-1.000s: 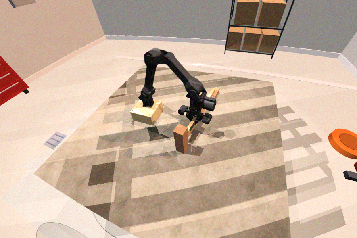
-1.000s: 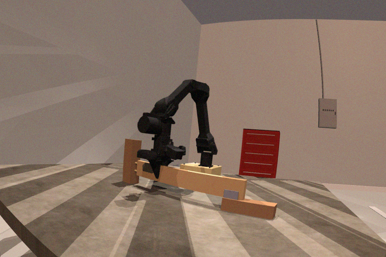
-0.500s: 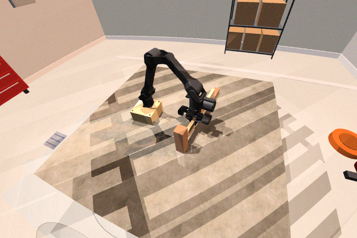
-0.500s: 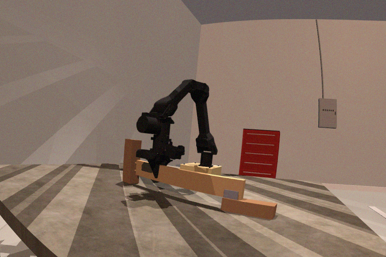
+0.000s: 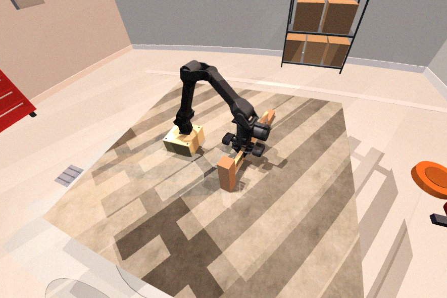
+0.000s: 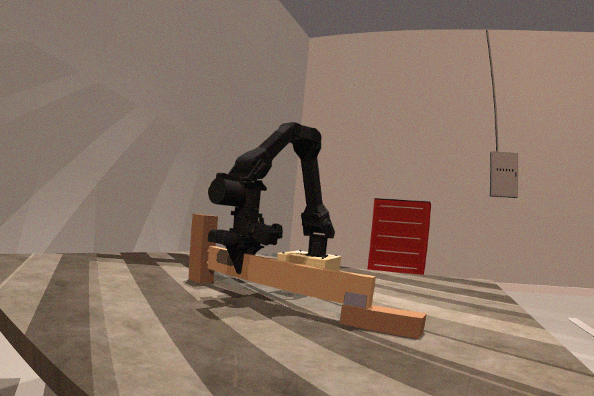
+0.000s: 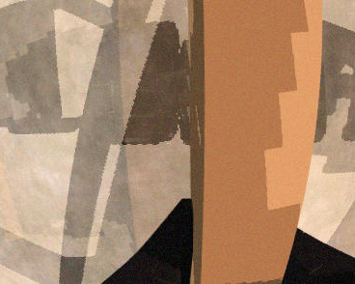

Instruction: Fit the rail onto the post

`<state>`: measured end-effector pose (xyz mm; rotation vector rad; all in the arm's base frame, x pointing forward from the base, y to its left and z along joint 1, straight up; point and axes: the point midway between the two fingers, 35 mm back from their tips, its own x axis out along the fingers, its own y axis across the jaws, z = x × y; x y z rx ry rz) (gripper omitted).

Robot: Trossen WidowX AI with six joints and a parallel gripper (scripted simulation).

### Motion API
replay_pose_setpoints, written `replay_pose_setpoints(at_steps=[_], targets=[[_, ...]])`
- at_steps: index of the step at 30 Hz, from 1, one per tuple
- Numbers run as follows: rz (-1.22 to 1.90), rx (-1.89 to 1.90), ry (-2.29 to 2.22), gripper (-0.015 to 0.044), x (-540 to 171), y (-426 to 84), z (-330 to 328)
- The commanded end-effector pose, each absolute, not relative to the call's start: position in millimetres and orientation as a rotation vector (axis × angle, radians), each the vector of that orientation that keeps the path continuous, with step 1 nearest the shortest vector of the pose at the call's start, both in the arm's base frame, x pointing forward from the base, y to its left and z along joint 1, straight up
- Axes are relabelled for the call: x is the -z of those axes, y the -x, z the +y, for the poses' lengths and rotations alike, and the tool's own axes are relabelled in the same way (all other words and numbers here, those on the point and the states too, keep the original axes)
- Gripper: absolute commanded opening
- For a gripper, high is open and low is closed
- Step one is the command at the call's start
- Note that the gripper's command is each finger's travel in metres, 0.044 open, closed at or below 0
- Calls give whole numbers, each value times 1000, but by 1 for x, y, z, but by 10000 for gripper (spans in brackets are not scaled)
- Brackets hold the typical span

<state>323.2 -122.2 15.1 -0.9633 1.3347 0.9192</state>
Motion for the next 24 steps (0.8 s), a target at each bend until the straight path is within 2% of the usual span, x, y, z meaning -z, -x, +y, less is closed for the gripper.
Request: replay_pose_setpoints(at_steps=[1,24], targets=[[1331,-919,968,0,-16,-324,-124],[1330,-919,967,0,-14,-324,-122]])
